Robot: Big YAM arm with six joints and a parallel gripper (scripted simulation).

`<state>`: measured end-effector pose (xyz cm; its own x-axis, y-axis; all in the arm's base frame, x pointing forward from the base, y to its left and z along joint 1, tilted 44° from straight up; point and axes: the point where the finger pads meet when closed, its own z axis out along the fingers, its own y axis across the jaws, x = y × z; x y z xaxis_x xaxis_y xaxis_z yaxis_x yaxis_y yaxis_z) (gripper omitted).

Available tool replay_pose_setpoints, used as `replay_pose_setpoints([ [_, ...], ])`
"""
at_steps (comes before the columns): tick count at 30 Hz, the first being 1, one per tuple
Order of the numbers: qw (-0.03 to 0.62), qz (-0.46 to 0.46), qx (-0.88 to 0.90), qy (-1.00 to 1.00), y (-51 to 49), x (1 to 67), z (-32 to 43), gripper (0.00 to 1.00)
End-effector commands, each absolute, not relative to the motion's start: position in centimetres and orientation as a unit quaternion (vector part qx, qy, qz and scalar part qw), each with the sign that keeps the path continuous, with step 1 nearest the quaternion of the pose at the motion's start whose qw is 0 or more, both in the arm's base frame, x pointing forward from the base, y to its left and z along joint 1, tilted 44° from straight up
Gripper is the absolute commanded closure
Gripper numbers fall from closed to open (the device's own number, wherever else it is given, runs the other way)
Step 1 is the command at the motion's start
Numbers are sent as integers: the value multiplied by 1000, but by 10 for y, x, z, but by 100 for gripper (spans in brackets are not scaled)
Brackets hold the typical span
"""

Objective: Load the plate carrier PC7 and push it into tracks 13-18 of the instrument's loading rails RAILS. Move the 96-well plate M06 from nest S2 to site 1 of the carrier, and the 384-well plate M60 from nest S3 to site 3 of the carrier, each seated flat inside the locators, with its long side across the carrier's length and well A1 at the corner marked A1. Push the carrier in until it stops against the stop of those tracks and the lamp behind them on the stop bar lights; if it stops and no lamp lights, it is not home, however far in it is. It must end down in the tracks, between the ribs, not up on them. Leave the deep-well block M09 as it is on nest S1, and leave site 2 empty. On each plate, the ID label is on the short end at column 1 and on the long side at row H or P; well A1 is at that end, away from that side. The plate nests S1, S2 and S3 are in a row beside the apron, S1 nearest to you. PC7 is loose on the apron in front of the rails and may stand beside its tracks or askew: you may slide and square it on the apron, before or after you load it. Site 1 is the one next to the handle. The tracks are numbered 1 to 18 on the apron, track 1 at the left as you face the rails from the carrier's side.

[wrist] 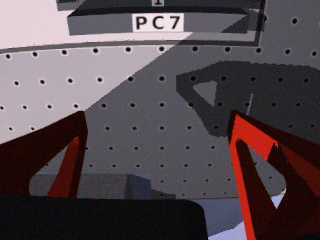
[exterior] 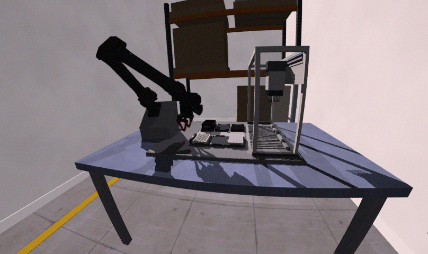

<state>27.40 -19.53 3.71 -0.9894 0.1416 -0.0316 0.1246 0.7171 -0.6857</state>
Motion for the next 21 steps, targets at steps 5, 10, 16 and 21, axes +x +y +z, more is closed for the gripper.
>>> replay_pose_setpoints([
  [5, 7, 370, -64, -927, -206, 277, 28, 20],
  [10, 7, 370, -64, -927, -215, 276, 18, 20],
  [16, 6, 370, -64, -927, -227, 277, 8, 20],
  [21, -7, 374, -59, -926, -226, 282, 11, 20],
])
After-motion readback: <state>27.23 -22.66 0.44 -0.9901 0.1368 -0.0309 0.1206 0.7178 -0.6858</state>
